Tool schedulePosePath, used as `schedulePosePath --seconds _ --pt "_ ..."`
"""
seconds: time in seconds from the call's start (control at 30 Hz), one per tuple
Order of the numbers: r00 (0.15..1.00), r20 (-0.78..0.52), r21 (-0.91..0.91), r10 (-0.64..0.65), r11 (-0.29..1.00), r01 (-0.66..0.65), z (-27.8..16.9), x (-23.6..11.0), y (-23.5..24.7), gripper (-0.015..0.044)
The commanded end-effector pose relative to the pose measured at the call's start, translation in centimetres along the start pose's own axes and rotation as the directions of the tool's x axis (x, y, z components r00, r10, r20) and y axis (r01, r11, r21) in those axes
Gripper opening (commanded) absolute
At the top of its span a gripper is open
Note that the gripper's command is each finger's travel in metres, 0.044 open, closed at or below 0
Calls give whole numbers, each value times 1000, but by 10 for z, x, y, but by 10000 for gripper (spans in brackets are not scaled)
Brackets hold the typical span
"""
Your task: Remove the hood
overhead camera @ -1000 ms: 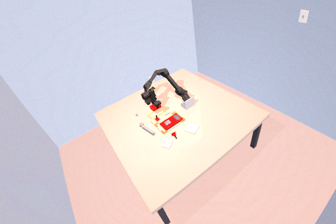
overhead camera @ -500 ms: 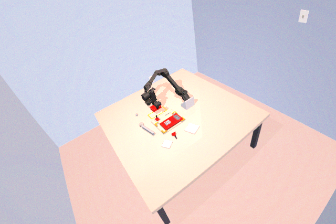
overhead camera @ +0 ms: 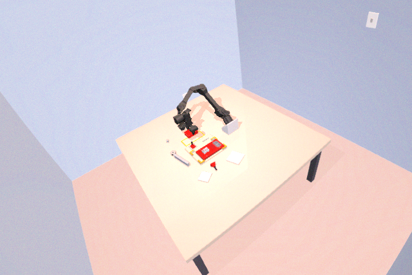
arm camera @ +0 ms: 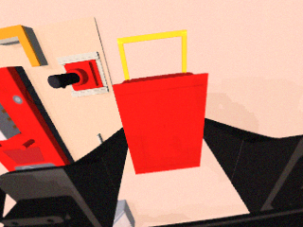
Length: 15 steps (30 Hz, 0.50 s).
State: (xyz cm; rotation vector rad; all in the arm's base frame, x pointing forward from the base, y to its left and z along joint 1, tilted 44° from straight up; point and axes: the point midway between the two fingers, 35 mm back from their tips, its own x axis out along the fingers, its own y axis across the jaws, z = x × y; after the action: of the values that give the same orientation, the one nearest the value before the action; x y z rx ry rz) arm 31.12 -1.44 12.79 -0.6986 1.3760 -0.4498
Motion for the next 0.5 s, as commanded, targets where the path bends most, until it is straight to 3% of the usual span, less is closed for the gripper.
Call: schedulePosePath --seconds 0.0,0.47 --pt "1000 -2 -6 -5 1000 5 -1 3 0 0" --pt "1000 -2 -6 -6 1000 6 -2 12 0 0"
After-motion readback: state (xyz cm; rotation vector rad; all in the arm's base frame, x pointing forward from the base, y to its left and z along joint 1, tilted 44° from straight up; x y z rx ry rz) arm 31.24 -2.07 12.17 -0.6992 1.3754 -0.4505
